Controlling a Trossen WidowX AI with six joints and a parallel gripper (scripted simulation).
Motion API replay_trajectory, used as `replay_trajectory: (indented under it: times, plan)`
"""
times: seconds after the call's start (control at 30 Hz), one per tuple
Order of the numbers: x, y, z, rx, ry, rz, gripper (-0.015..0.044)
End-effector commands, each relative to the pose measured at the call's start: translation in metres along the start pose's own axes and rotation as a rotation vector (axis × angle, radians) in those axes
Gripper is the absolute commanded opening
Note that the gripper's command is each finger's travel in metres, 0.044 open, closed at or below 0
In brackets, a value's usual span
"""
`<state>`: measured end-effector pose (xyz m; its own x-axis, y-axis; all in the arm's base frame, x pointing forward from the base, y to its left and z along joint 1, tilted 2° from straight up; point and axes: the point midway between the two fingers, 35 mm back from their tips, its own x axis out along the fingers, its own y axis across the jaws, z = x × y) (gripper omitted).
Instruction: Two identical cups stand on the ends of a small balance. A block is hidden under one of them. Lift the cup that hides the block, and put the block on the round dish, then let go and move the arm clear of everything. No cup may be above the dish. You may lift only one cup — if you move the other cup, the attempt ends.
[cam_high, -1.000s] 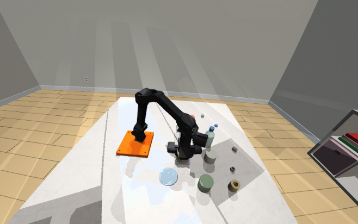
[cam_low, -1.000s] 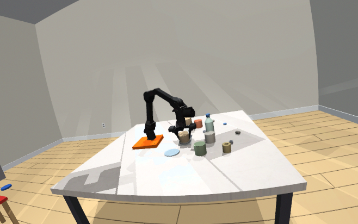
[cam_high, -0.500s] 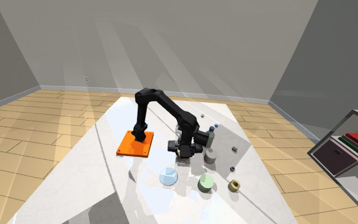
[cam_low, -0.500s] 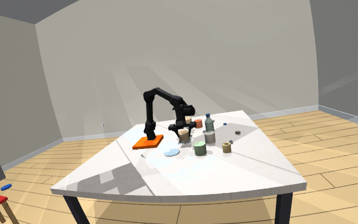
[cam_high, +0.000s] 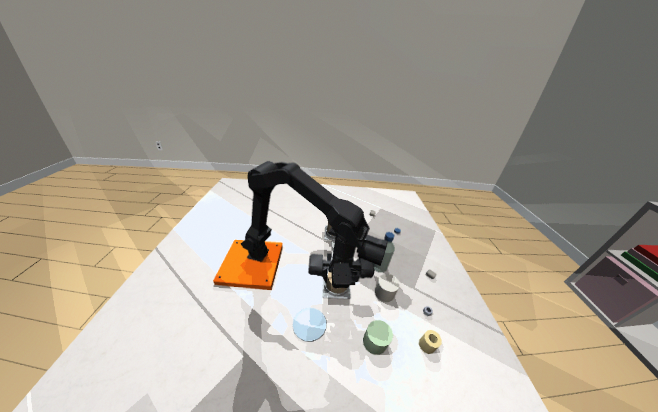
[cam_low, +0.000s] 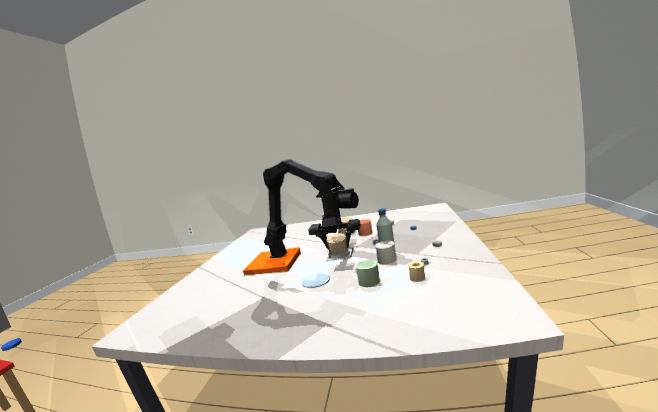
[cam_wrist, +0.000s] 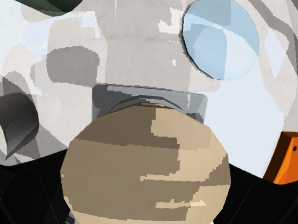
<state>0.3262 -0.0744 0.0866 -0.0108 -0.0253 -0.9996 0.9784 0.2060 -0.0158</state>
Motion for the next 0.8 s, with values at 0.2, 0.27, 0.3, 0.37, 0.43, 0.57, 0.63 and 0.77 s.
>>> replay_trajectory:
  times: [0.2,0.27,0.3,0.37,0.43,0.57,0.63,0.77]
  plan:
    - [-0.015,0.004,0.003,0.005,-0.009,0.015,0.0]
    - [-0.018,0.005,0.003,0.005,-0.009,0.015,0.0]
    - [-0.019,0.005,0.003,0.005,-0.009,0.015,0.0]
    - [-0.022,0.005,0.003,0.005,-0.009,0.015,0.0]
    - [-0.024,0.005,0.003,0.005,-0.009,0.015,0.0]
    - [-0.03,0.005,0.003,0.005,-0.009,0.015,0.0]
    - [-0.032,0.005,0.003,0.005,-0.009,0.015,0.0]
    - [-0.037,0.005,0.003,0.005,-0.009,0.015,0.0]
